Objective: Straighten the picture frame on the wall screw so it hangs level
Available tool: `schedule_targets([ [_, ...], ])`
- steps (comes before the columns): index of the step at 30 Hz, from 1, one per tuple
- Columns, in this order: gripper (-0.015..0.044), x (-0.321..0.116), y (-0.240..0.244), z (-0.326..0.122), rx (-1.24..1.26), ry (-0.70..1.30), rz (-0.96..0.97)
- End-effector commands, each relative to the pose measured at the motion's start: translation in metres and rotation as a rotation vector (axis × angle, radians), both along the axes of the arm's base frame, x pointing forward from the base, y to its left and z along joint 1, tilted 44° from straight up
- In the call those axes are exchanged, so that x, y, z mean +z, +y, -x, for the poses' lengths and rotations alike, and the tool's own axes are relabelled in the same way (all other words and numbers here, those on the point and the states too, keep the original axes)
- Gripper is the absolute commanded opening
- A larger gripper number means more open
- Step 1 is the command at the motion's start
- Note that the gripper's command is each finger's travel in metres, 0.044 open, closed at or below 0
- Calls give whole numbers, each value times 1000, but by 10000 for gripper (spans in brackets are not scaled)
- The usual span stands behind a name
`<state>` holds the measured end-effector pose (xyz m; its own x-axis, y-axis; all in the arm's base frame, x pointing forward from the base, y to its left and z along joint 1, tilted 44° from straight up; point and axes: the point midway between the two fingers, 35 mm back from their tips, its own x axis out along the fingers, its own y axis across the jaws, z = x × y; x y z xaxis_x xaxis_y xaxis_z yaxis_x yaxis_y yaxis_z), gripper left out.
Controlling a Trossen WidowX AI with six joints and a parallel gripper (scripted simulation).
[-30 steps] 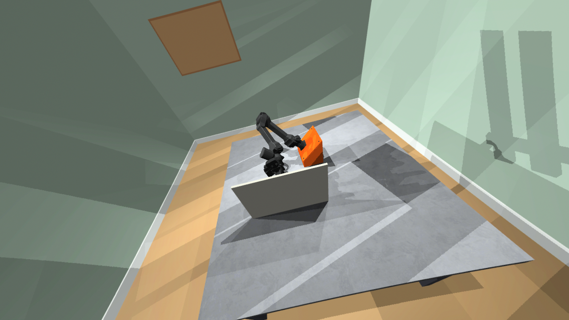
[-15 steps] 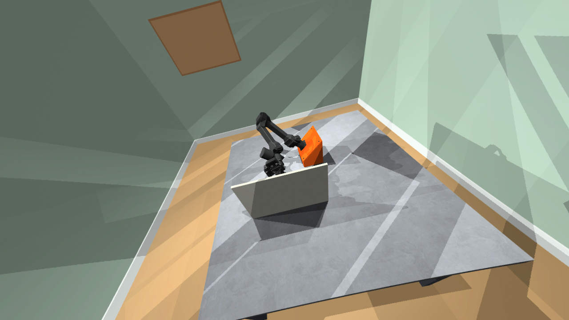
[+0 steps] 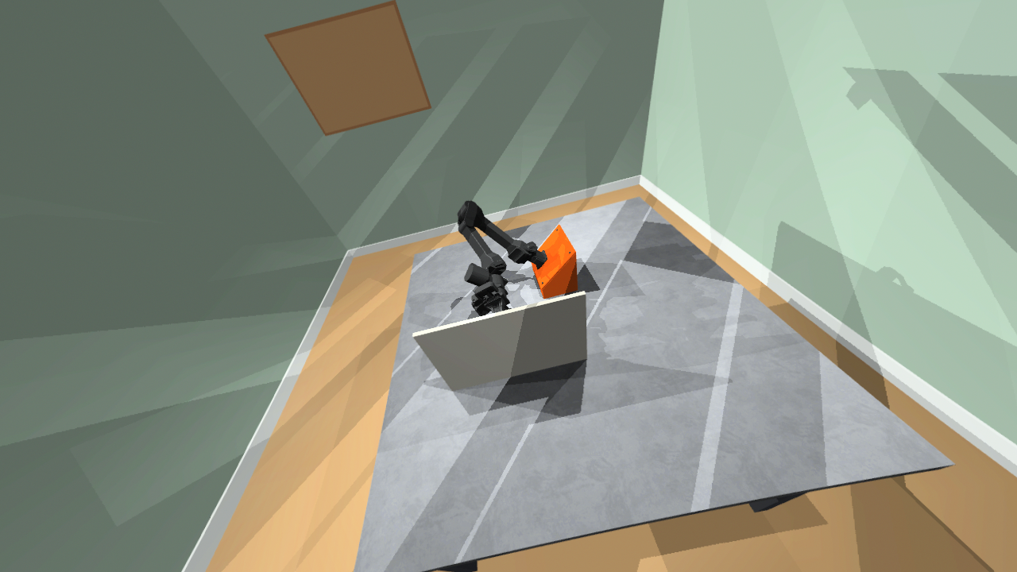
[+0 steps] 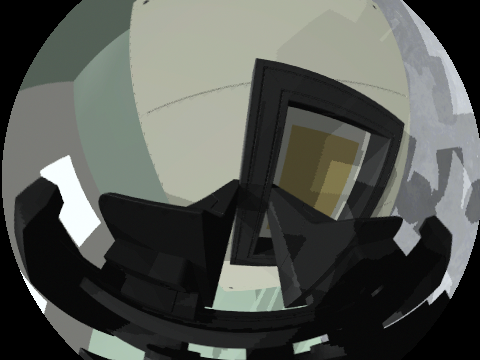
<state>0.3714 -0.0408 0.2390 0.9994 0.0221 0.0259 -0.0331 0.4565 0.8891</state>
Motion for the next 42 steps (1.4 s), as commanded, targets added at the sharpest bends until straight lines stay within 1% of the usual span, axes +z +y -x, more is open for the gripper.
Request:
schedule_targets([
  [1, 0, 1, 2, 0, 7, -7, 6],
  [42, 0, -5, -3, 0, -3, -1, 17],
])
